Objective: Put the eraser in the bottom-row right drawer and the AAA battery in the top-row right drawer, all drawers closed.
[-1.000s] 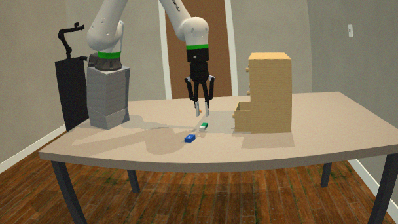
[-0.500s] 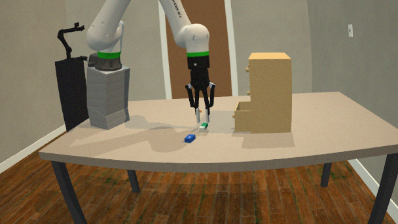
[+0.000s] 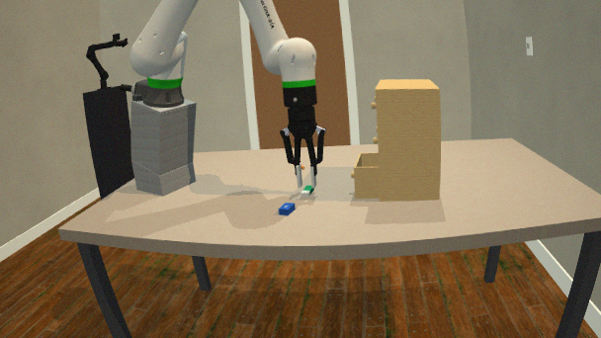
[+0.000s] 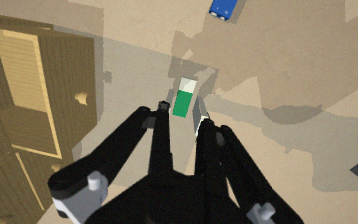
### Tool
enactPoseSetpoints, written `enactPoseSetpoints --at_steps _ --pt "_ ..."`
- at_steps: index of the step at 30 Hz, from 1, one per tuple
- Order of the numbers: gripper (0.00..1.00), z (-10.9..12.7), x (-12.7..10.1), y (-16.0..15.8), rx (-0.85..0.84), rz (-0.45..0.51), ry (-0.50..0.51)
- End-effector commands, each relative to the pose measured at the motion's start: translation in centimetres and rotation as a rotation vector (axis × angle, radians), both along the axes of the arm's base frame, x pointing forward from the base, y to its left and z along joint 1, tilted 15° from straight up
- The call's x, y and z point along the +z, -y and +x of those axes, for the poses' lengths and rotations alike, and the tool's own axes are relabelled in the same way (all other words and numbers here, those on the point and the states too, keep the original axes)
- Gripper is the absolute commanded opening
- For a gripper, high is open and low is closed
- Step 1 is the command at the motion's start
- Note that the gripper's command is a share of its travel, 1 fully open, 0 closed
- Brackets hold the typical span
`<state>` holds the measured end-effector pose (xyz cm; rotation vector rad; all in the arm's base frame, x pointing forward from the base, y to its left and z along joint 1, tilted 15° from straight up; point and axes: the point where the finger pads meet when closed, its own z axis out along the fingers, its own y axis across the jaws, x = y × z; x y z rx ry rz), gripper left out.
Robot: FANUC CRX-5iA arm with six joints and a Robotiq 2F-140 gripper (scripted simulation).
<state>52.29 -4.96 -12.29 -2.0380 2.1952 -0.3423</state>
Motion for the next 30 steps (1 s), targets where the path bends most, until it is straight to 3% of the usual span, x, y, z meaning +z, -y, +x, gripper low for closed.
enactPoseSetpoints --at_steps 1,16,30 --pt "0.23 0.0 0.0 0.0 0.000 0.000 0.000" --pt "0.23 0.0 -0.1 0.0 0.000 0.000 0.000" --pt "0.23 0.5 -1.9 0.2 0.000 0.000 0.000"
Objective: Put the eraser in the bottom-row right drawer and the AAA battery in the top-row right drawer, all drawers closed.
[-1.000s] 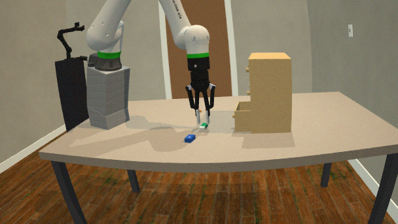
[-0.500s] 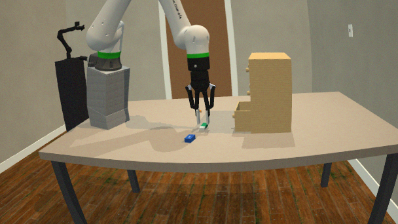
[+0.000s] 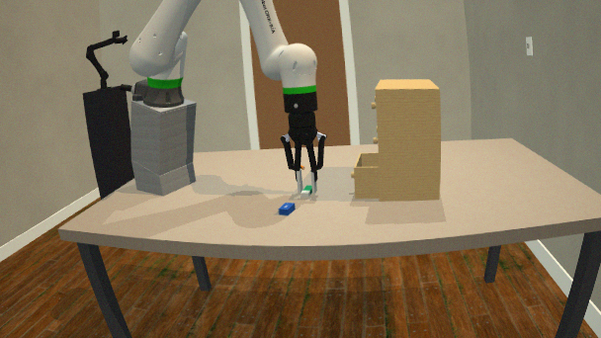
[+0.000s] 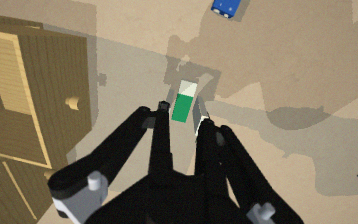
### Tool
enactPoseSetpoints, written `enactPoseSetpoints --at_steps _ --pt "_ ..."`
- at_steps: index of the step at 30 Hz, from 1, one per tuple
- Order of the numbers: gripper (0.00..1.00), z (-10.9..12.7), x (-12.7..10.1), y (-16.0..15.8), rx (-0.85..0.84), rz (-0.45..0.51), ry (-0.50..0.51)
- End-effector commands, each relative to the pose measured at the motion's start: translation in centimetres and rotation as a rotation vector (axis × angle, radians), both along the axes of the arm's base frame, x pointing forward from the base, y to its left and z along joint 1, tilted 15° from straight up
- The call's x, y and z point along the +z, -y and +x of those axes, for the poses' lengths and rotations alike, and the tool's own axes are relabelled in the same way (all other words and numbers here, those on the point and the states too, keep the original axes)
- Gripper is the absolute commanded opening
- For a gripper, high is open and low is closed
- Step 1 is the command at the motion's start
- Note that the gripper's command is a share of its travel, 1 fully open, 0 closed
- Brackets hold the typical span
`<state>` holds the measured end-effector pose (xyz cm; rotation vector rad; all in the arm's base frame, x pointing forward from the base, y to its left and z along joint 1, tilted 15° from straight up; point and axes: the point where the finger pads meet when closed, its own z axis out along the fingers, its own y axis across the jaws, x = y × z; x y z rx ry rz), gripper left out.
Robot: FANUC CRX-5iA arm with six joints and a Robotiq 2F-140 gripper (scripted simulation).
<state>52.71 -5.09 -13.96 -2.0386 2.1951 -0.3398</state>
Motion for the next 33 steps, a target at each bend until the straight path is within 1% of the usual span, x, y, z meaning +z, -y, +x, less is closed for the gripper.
enactPoseSetpoints --at_steps 1,23,24,33 --pt "0.23 0.08 -0.23 0.03 0.000 -0.001 0.001" --pt "0.23 0.09 -0.25 0.03 0.000 -0.001 0.001" --pt "0.11 0.09 -0.25 0.03 0.000 -0.001 0.001" --pt "0.11 0.09 -0.25 0.03 0.000 -0.001 0.001"
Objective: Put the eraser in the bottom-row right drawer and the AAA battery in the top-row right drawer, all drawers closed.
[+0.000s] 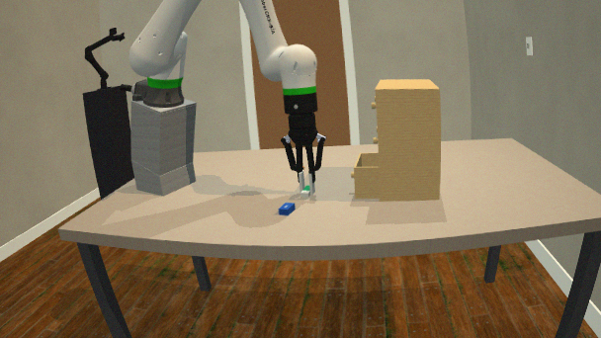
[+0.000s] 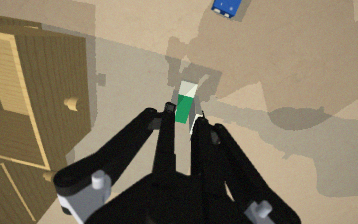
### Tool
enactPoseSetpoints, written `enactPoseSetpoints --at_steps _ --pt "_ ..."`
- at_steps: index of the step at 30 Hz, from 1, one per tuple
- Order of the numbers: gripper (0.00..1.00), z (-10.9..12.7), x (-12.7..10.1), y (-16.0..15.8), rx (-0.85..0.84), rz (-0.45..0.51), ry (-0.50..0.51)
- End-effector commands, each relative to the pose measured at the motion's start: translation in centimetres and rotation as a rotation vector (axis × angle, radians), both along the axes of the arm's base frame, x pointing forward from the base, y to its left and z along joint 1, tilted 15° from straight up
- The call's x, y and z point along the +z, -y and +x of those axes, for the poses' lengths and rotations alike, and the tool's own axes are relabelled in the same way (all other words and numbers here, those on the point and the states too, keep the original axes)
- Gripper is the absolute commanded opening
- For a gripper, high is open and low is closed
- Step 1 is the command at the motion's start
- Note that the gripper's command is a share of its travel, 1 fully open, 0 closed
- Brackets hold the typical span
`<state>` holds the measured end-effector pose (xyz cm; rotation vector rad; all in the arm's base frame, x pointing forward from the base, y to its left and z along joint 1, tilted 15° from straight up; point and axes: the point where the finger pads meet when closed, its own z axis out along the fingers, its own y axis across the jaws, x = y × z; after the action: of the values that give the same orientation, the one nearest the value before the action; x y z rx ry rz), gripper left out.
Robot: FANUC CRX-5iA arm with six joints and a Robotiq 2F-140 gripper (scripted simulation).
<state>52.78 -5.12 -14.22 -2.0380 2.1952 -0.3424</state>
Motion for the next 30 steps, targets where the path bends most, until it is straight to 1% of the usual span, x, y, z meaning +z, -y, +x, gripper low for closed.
enactPoseSetpoints --at_steps 1,11,14,16,18,22,23,25,26,30 --pt "0.11 0.0 0.0 0.0 0.000 0.000 0.000" --pt "0.11 0.0 0.0 0.0 0.000 0.000 0.000" --pt "0.11 -0.2 0.9 -0.1 0.000 0.000 0.000" --pt "0.11 -0.2 0.9 -0.1 0.000 0.000 0.000" --pt "0.11 -0.7 2.8 -0.2 0.000 0.000 0.000" --pt "0.11 -1.9 7.5 -0.6 0.000 0.000 0.000" --pt "0.11 -1.9 7.5 -0.6 0.000 0.000 0.000" --pt "0.11 -2.3 9.1 -0.7 0.000 0.000 0.000" --pt "0.11 -2.4 9.5 -0.8 0.000 0.000 0.000" --pt "0.11 -2.4 9.7 -0.8 0.000 0.000 0.000"
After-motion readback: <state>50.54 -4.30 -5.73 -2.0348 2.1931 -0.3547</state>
